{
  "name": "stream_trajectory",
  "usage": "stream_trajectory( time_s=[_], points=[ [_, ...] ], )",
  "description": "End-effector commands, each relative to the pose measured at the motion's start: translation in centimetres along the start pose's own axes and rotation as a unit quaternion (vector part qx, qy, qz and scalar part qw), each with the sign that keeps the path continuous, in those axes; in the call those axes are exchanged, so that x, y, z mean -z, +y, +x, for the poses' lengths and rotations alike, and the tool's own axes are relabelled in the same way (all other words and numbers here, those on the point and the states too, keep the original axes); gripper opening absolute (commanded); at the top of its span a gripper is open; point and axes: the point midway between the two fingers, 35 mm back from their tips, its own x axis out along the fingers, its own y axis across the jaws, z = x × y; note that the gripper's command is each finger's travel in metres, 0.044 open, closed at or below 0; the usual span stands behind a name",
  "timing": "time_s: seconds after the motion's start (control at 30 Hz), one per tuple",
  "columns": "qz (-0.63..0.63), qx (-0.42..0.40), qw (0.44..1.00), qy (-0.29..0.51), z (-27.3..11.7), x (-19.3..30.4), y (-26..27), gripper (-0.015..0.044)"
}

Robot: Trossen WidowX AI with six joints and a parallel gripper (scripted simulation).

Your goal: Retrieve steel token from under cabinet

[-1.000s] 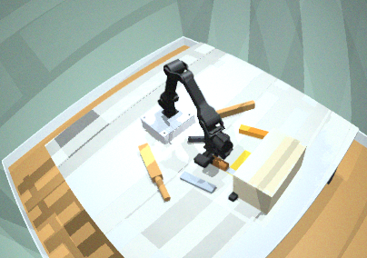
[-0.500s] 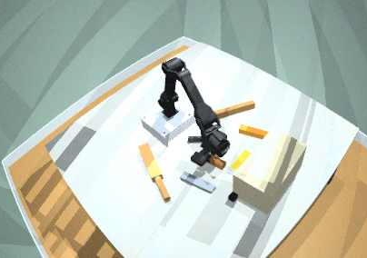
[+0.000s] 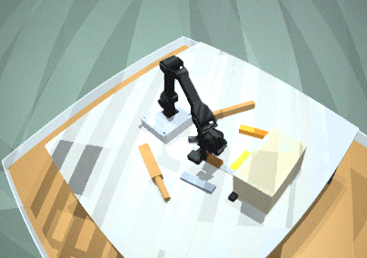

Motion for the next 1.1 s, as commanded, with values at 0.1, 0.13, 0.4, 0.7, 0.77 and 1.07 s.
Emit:
stream_trajectory(
  time_s=[0.1,0.13,0.4,0.7,0.77,1.07],
  points=[
    [-0.001,0.000,1.000,0.002,0.1,0.9,0.0,0.0000],
    [-0.001,0.000,1.000,0.002,0.1,1.0,0.0,0.0000],
    [-0.001,0.000,1.000,0.002,0.1,1.9,-0.1,0.0000],
    [-0.001,0.000,1.000,0.003,0.1,3.0,-0.1,0.0000],
    [-0.001,0.000,1.000,0.003,0.1,3.2,-0.1,0.0000],
    [-0.001,0.000,1.000,0.003,0.1,4.4,-0.1,0.0000]
  ],
)
